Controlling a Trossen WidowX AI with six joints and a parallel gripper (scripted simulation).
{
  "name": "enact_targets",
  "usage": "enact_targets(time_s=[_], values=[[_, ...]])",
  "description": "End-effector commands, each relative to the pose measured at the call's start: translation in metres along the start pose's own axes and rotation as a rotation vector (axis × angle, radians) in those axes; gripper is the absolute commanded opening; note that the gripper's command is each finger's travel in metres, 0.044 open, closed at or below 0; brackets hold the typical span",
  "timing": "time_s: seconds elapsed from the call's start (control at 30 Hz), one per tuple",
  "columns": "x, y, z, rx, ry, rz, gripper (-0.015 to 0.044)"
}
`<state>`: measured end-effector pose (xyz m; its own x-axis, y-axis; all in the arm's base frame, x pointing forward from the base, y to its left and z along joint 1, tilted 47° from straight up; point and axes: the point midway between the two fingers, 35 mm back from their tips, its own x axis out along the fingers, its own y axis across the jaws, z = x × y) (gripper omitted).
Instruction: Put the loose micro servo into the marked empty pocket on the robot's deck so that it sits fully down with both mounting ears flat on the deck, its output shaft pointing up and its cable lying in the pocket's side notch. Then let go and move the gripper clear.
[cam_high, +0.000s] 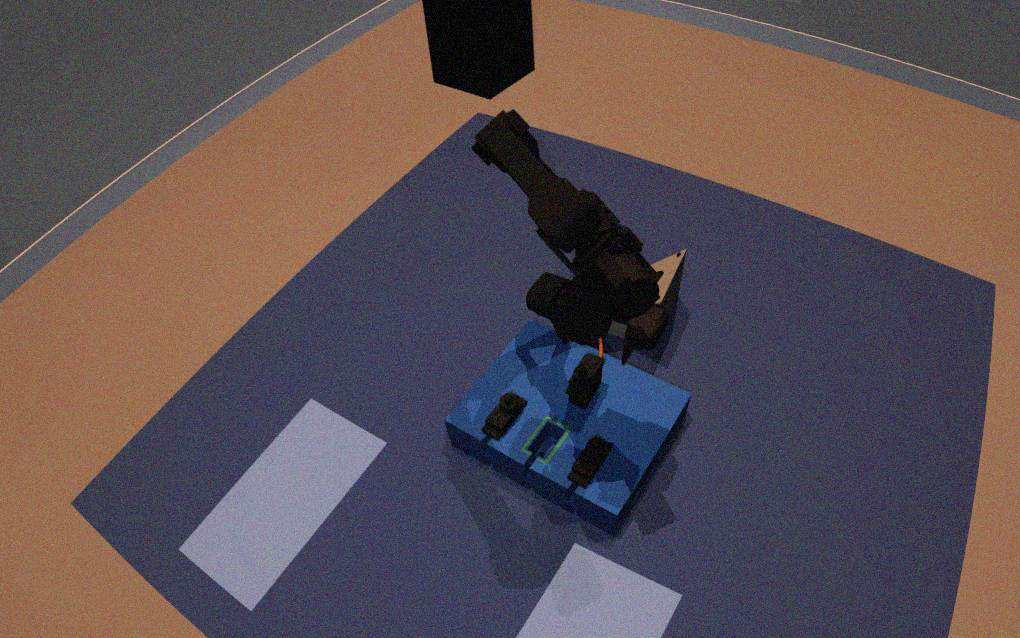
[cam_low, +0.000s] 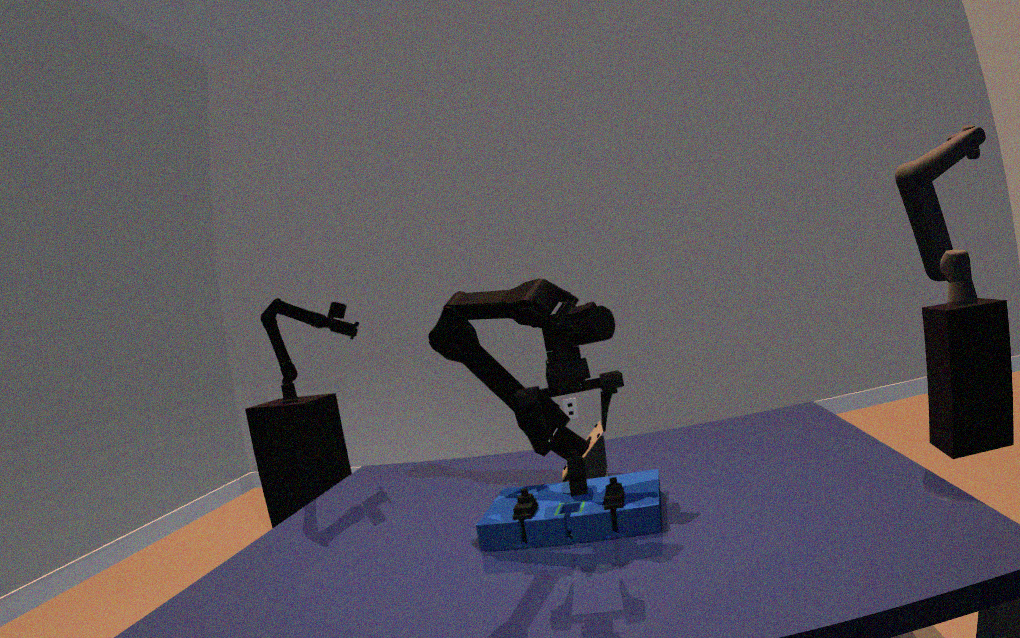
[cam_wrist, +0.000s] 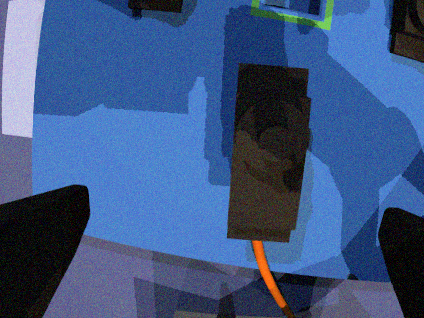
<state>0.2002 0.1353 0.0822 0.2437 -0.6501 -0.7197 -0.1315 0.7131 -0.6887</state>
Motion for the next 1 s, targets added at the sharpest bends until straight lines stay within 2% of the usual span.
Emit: enact_targets(time_s=[0.0, 0.97], values=[[0.008, -0.01, -0.01, -0.015, 0.074, -0.045, 0.044], [0.054, -0.012, -0.013, -0.014, 0.074, -0.046, 0.044]])
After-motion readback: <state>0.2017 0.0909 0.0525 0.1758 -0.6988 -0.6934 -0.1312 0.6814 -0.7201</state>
